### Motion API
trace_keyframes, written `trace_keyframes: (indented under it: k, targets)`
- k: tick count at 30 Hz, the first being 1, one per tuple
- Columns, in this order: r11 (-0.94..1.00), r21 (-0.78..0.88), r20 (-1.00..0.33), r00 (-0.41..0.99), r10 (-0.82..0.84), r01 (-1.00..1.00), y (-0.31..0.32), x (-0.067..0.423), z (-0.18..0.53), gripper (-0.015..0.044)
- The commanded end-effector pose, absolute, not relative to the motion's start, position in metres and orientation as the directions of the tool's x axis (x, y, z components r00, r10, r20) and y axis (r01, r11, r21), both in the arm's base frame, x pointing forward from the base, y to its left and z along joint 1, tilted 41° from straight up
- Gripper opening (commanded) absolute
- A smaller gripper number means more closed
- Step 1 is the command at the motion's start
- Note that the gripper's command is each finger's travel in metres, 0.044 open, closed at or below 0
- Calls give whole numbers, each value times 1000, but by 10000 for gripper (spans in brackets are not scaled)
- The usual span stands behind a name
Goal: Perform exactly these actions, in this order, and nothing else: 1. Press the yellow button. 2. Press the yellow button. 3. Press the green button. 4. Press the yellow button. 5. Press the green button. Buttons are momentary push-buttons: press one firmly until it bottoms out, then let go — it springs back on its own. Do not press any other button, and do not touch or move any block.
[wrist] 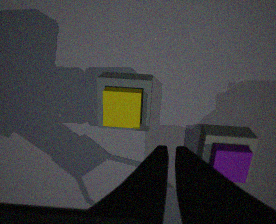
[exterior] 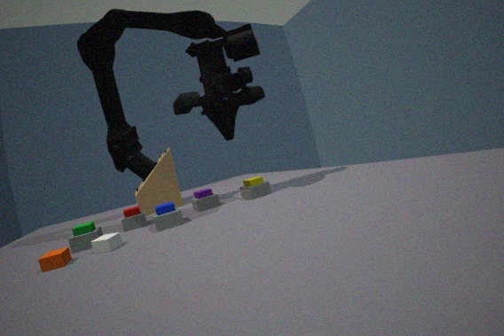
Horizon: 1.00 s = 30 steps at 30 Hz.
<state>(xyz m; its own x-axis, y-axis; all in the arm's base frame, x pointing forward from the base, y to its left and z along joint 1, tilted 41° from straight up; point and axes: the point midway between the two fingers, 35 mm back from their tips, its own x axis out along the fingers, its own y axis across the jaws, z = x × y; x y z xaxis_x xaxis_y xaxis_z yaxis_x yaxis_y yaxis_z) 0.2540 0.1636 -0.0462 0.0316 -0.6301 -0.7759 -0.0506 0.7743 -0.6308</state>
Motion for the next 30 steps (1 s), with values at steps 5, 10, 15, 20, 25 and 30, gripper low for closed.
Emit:
trace_keyframes:
  k: [5, 10, 15, 20, 25, 30]
  targets:
    - [798, -602, -798, 48, -601, -33, 73, 289, 46, 20]
    - [789, -614, -789, 53, -612, -28, 7, 280, 95, 20]
    - [764, -645, -764, 46, -643, -20, -56, 249, 137, 20]
    - [754, -656, -754, 40, -655, -17, -72, 237, 147, 20]
    - [755, -656, -755, 40, -655, -17, -74, 237, 145, 20]
    - [753, -658, -753, 41, -657, -16, -111, 239, 103, 20]
